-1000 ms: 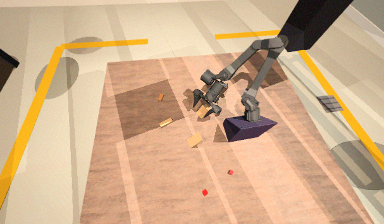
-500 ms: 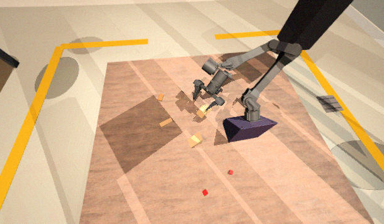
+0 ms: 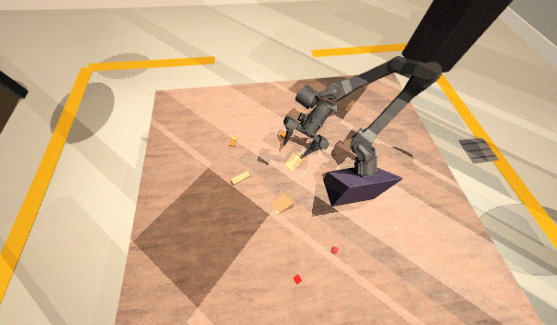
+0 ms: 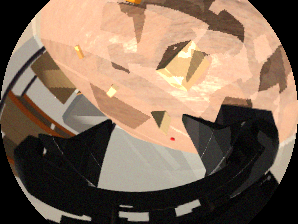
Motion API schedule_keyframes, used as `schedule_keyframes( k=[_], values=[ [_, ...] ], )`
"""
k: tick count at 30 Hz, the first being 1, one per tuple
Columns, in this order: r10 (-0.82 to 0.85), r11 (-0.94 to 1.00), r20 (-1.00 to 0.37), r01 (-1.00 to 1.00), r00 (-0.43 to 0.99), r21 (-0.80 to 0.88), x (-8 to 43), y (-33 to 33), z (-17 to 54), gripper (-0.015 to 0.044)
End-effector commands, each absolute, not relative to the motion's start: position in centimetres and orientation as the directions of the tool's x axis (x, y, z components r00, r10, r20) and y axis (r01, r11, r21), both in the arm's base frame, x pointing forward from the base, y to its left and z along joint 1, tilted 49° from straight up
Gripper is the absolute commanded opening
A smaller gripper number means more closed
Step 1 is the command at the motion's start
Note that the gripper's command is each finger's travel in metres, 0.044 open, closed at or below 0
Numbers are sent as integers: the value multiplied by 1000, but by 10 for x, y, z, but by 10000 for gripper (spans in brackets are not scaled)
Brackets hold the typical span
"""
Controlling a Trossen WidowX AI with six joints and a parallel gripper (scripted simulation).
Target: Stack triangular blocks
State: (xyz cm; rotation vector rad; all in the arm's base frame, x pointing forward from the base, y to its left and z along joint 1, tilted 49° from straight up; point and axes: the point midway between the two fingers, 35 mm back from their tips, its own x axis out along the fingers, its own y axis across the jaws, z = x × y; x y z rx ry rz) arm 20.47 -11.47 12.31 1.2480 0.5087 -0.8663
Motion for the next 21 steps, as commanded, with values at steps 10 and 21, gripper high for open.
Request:
schedule_keyframes(
  k=[10, 21],
  values=[
    [-276, 854, -765, 514, 582, 83, 167, -142, 124, 440],
    [-284, 958, -758, 212, 587, -195, 149, -152, 126, 440]
  ],
)
